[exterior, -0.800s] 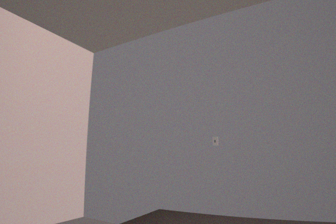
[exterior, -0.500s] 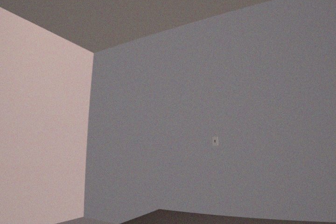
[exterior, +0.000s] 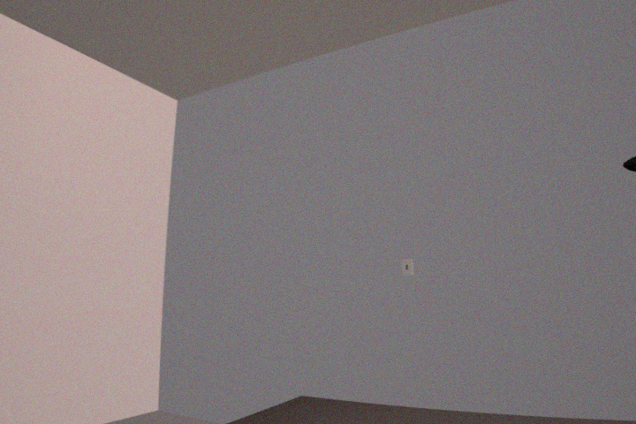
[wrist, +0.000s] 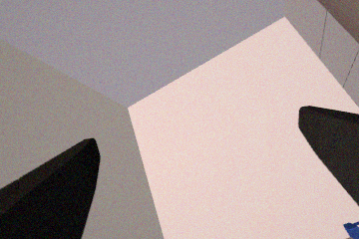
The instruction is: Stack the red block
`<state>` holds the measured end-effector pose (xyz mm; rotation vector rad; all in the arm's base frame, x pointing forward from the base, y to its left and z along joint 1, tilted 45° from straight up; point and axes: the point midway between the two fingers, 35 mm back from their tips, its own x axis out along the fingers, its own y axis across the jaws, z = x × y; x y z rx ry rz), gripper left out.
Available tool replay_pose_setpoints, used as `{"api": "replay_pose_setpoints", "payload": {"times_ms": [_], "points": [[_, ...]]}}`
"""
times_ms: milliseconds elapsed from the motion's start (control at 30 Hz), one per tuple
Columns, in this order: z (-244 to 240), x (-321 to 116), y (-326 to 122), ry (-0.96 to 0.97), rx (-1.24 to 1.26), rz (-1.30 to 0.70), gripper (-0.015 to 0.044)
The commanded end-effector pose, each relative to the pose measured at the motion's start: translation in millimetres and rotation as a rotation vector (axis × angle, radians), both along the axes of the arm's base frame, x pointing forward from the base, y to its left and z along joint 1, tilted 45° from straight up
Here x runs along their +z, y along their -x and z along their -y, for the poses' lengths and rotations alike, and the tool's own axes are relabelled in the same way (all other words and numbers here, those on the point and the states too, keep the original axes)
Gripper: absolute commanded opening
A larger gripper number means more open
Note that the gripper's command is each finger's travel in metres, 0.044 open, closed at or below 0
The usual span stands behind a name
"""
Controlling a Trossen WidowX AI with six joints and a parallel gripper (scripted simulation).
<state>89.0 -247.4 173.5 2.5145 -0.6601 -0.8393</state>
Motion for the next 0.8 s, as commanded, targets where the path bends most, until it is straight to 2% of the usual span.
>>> {"api": "replay_pose_setpoints", "payload": {"times_ms": [0, 433, 767], "points": [[2.0, -21.3, -15.2, 0.019, 0.154, -0.123, 0.044], [-12.1, -83.2, -63.6, 0.132, 0.7, -0.414, 0.044], [-41.0, -130.7, -93.2, 0.278, 1.205, -0.536, 0.044]]}}
